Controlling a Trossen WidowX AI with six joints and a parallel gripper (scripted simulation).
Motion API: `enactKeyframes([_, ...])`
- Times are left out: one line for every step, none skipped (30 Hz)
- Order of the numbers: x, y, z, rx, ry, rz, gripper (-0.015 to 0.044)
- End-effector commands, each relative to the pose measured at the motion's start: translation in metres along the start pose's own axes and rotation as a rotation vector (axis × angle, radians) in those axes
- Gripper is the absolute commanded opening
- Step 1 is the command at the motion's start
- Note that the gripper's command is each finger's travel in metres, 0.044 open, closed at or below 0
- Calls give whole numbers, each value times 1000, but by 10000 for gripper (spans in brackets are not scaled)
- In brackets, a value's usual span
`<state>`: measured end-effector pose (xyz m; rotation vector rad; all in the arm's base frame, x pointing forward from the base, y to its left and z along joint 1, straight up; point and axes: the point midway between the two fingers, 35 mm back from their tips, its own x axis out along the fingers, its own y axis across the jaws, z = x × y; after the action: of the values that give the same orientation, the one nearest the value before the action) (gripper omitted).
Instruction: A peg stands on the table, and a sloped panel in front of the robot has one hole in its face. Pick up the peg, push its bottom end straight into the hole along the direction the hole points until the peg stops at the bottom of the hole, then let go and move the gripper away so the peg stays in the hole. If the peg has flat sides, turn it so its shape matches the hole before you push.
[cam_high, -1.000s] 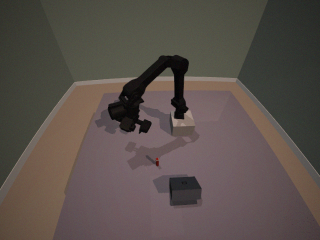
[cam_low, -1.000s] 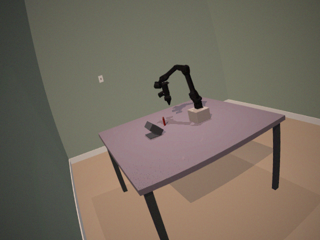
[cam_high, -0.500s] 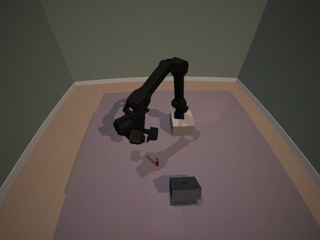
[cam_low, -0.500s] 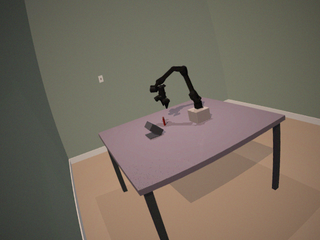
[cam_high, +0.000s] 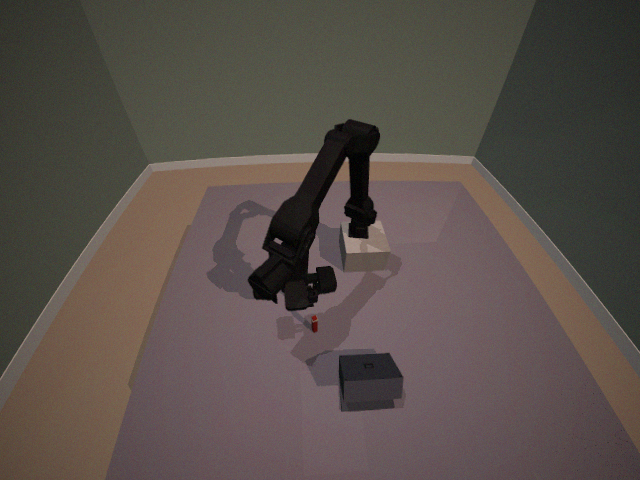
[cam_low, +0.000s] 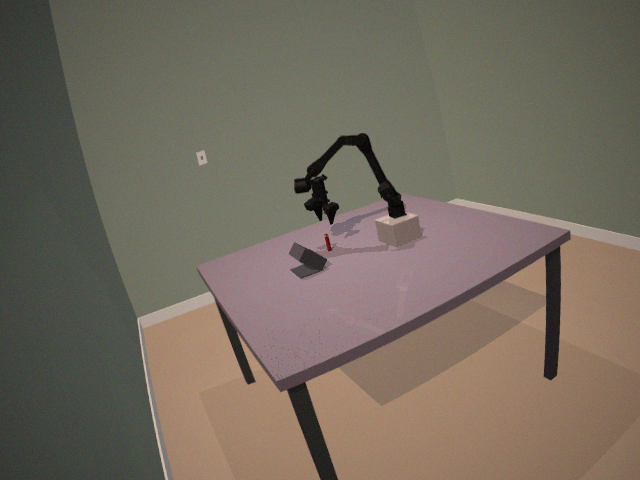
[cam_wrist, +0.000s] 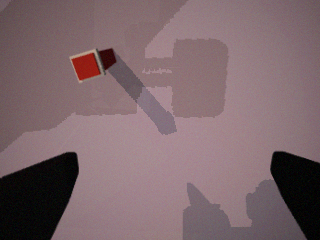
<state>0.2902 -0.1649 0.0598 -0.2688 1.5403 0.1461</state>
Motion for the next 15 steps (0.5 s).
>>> enactKeyframes([5, 15, 16, -92, -10, 23, 440])
enactKeyframes([6, 18, 19, -113, -13, 28, 440])
enactKeyframes([7, 22, 22, -134, -15, 32, 440])
enactKeyframes([8, 25, 25, -154, -17, 37, 440])
enactKeyframes([8, 29, 28, -175, -20, 42, 440])
enactKeyframes([9, 32, 31, -196, -22, 46, 440])
enactKeyframes([10, 36, 34, -216, -24, 51, 440])
enactKeyframes([11, 39, 36, -237, -26, 55, 440])
enactKeyframes([11, 42, 38, -252, -28, 58, 440])
enactKeyframes([12, 43, 39, -262, -29, 60, 440])
enactKeyframes([12, 44, 39, -265, -29, 61, 440])
enactKeyframes([12, 44, 39, -265, -29, 61, 440])
enactKeyframes([12, 44, 39, -265, -29, 61, 440])
enactKeyframes([12, 44, 39, -265, -29, 61, 440])
enactKeyframes([12, 44, 39, -265, -29, 61, 440])
